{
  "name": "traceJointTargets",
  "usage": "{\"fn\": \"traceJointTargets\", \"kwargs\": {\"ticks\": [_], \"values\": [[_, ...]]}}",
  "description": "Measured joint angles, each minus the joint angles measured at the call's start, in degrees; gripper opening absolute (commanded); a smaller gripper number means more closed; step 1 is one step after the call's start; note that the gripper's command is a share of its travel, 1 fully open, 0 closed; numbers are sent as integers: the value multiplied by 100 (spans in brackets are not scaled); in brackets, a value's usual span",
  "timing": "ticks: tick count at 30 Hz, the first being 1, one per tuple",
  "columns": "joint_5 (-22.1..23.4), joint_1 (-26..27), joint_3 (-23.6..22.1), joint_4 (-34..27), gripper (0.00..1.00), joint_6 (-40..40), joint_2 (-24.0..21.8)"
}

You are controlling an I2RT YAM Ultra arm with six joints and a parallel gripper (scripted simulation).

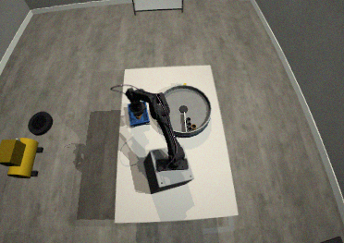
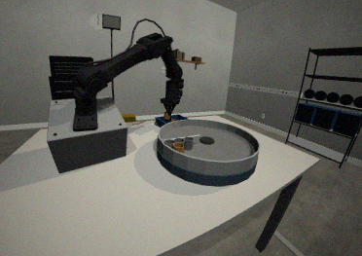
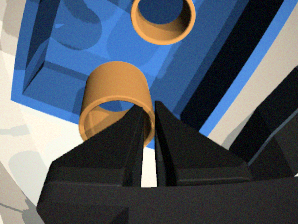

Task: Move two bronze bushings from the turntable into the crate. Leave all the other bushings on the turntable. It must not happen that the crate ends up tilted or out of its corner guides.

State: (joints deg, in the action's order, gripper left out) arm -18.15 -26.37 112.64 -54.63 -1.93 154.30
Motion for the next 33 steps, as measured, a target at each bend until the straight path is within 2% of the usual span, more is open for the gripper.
{"fn": "traceJointTargets", "kwargs": {"ticks": [33], "values": [[0, 0, -85, 66, 0, -4, -11]]}}
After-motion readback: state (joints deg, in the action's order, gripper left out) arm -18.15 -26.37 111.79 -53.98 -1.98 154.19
